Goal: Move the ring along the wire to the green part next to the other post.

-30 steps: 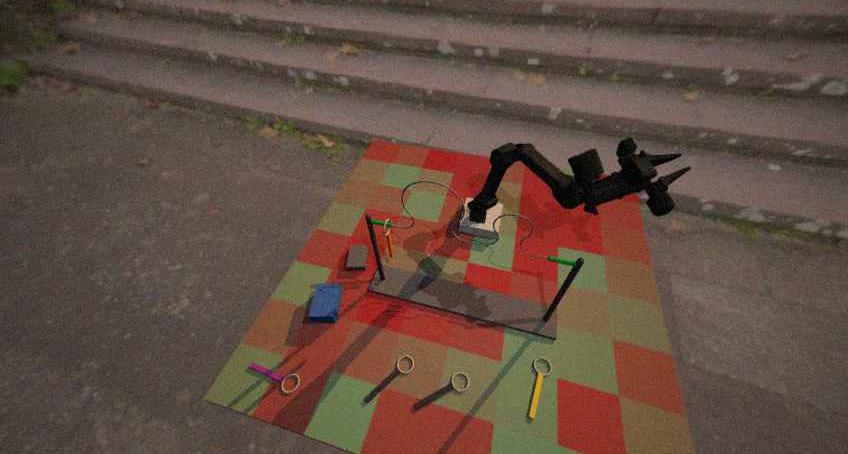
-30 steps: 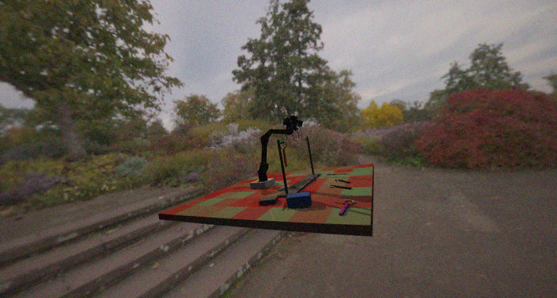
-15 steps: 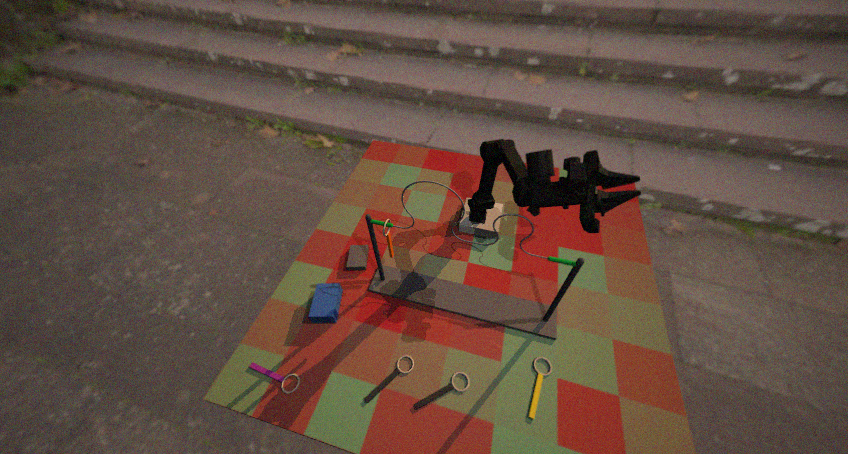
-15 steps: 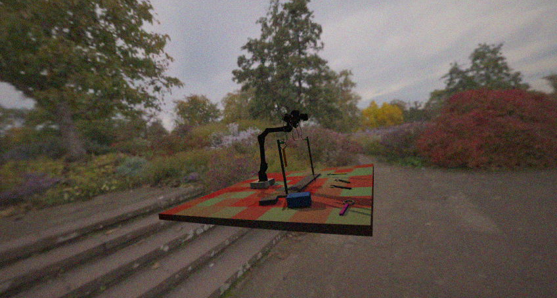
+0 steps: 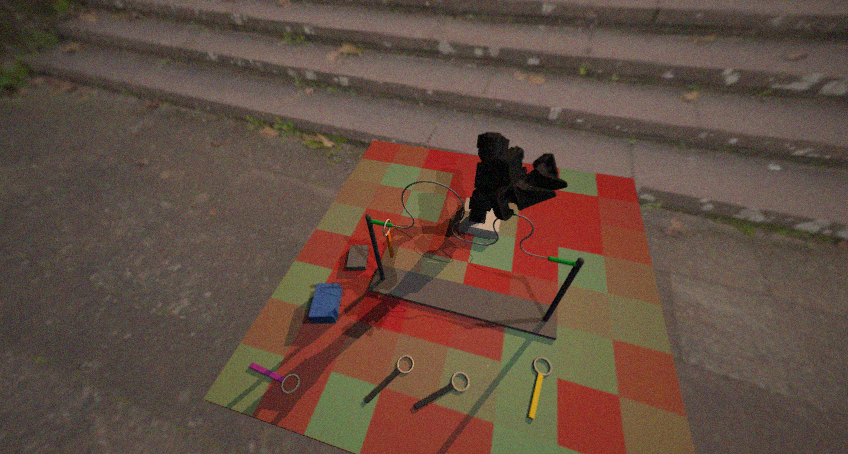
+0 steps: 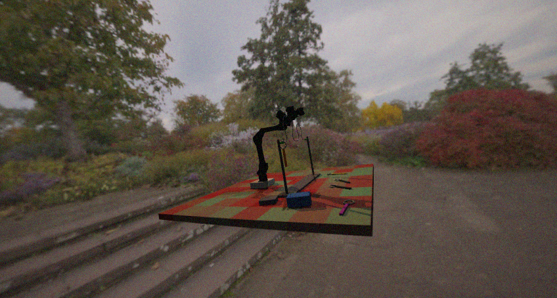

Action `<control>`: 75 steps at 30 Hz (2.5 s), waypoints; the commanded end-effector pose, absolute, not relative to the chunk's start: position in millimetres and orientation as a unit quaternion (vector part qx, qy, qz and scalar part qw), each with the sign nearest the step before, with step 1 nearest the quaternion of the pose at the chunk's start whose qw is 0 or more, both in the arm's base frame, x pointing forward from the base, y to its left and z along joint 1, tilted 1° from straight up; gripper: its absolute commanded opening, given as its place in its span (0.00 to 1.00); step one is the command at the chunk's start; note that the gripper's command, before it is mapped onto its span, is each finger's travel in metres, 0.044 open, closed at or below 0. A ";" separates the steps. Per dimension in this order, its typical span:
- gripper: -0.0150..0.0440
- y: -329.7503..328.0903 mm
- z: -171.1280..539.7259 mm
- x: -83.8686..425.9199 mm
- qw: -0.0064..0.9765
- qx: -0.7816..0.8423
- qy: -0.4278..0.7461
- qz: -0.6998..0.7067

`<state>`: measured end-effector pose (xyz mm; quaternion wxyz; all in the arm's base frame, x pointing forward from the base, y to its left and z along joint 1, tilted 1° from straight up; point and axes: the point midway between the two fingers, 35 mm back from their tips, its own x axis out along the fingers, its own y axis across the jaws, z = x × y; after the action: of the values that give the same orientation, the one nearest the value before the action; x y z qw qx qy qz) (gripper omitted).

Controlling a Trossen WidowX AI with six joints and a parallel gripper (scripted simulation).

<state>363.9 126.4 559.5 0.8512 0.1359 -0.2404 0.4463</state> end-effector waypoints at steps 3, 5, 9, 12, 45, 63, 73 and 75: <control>0.53 70.2 565.3 367.0 0.889 0.098 -0.268 0.358; 0.53 50.2 567.3 366.6 0.900 0.084 -0.276 0.325; 0.53 8.2 570.7 365.3 0.921 0.067 -0.286 0.256; 0.53 -23.9 571.9 362.5 0.934 0.057 -0.290 0.202; 0.53 -297.5 396.0 323.2 0.979 -0.017 -0.153 -0.135; 0.53 -325.6 284.8 299.3 0.984 -0.052 -0.089 -0.147; 0.53 -300.5 182.6 268.5 0.993 -0.069 -0.034 -0.085; 0.53 -289.3 161.2 259.4 0.995 -0.071 -0.024 -0.068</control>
<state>271.3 -304.5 191.3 0.9927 -0.0696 -0.0395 -0.0903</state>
